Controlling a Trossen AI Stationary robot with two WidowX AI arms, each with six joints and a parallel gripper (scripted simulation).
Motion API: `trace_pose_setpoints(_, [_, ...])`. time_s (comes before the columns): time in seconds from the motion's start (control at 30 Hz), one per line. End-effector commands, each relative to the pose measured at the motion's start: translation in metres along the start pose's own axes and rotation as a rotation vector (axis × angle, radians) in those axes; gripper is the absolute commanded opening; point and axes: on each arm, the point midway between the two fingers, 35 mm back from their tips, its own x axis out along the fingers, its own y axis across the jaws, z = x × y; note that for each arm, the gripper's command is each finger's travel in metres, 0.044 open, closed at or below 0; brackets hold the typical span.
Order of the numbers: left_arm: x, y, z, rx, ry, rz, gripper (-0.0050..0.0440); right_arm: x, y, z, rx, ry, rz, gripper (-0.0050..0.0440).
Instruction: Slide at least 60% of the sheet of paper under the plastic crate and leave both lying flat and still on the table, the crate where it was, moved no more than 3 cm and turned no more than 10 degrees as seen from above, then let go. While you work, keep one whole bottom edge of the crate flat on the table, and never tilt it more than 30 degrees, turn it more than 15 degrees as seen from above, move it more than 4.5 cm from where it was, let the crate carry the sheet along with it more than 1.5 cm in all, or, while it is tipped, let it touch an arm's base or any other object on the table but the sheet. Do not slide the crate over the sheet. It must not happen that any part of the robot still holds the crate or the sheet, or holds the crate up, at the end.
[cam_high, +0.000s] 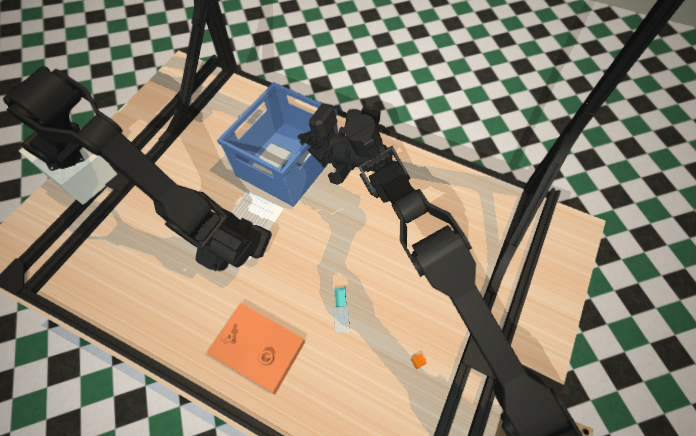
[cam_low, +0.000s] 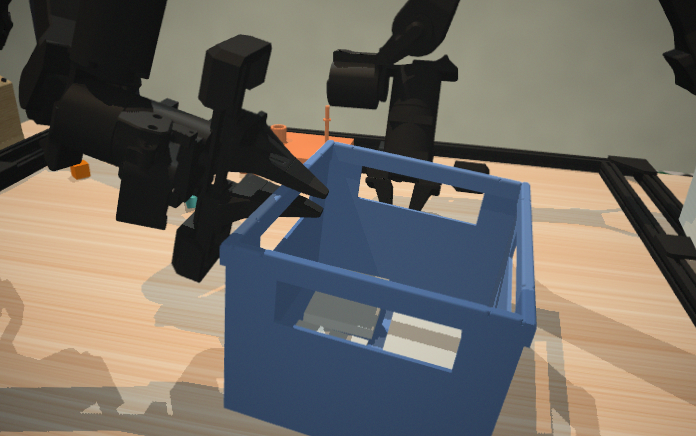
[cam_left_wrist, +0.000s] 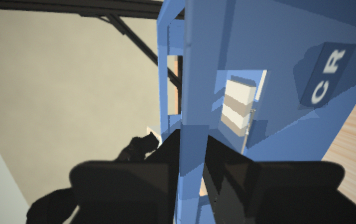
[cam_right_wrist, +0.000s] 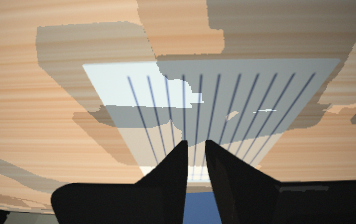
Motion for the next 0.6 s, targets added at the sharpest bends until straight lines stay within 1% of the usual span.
trace_pose_setpoints(0.0, [-0.007,0.049,0.003,-0.055,-0.011,0.077,0.0000,0.006,-0.003,0.004,0.004,-0.005,-0.012,0.0060])
trace_pose_setpoints(0.57, [-0.007,0.049,0.003,-0.055,-0.011,0.077,0.0000,0.013,-0.001,-0.009,0.004,-0.005,-0.011,0.0060])
